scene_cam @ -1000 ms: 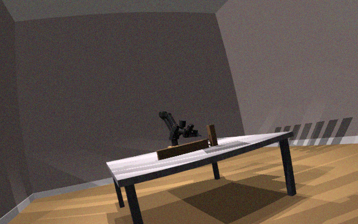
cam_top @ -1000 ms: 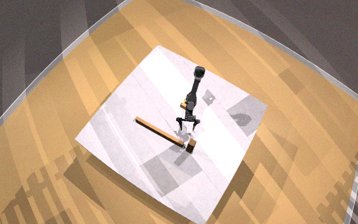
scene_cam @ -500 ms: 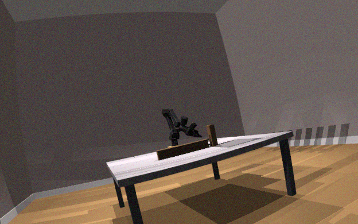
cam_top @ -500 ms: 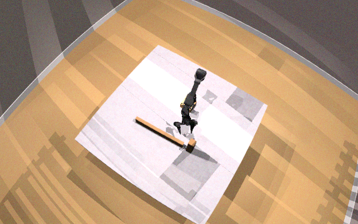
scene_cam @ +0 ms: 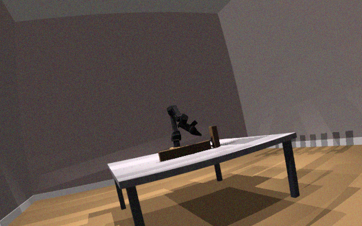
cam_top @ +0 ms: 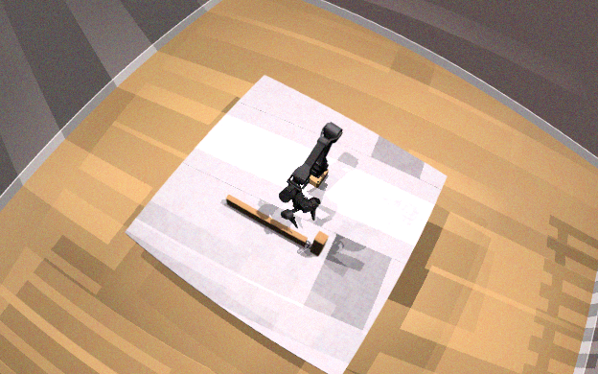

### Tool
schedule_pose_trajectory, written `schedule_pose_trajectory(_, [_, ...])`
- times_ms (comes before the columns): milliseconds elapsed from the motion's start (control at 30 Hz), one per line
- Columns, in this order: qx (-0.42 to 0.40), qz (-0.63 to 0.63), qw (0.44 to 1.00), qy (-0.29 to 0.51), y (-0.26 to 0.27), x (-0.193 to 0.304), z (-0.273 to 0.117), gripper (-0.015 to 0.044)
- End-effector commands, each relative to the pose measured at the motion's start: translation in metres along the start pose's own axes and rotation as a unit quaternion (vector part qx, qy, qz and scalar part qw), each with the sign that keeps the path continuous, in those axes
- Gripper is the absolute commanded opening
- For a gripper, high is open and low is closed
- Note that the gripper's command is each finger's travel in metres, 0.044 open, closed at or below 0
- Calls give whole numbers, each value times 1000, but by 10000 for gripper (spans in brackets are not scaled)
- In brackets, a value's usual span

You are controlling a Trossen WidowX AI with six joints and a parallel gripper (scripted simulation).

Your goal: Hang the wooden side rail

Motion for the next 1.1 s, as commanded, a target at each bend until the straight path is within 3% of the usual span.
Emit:
schedule_pose_trajectory(0, [-40, -10, 999, -15, -12, -11, -11, 440])
schedule_pose_trajectory(767, [-39, -4, 999, -13, -12, -11, -11, 440])
schedule_pose_trajectory(1067, [-6, 280, 957, 77, -30, -20, -5, 440])
Point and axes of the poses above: the point midway between the two fingers, 35 mm back from their tips, its own z axis out along the fingers, its own y axis across the jaws, x = y × z, the point moved 3 cm from there along -z, back along the fingers, and after that the axes turned 11 degrees about z, right-handed, at the moved point
